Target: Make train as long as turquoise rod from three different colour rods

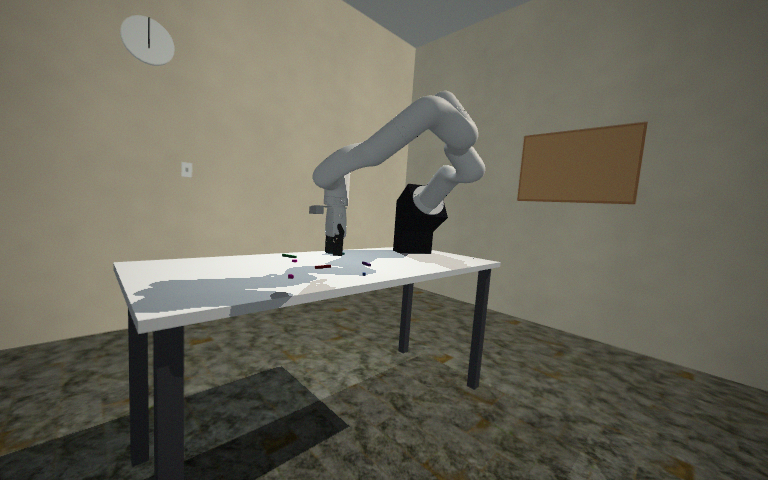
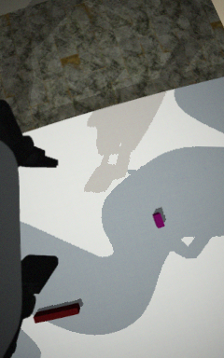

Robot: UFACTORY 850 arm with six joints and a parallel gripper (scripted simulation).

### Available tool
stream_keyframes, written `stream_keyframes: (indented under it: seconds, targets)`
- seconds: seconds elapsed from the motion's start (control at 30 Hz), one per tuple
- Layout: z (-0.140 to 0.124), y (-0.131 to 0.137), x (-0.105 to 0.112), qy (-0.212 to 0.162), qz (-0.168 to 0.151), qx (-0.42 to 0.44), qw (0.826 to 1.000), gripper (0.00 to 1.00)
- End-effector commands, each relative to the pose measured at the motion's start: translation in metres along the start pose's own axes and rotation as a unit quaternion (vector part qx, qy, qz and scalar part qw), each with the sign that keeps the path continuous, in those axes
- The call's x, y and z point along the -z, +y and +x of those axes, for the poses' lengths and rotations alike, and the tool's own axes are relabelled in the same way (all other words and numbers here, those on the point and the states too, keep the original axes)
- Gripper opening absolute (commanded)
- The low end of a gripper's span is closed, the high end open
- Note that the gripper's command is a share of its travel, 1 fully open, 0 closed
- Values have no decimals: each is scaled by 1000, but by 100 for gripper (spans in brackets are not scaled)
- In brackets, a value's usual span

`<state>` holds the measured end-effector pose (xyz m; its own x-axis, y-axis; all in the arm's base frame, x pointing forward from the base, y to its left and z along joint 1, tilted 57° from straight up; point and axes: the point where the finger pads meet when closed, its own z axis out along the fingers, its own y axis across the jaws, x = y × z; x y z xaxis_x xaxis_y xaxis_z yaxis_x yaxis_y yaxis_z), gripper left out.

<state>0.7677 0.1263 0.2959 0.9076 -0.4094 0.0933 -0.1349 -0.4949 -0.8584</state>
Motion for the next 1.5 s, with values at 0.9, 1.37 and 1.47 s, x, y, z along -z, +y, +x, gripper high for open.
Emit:
stream_keyframes:
  seconds: [0.9, 1.37, 1.47]
  targets:
    - [111, 11, -7, -2, -18, -465, 885, 100]
    - [131, 19, -7, 5, -22, -569, 822, 100]
    - [132, 19, -6, 6, -22, -571, 821, 100]
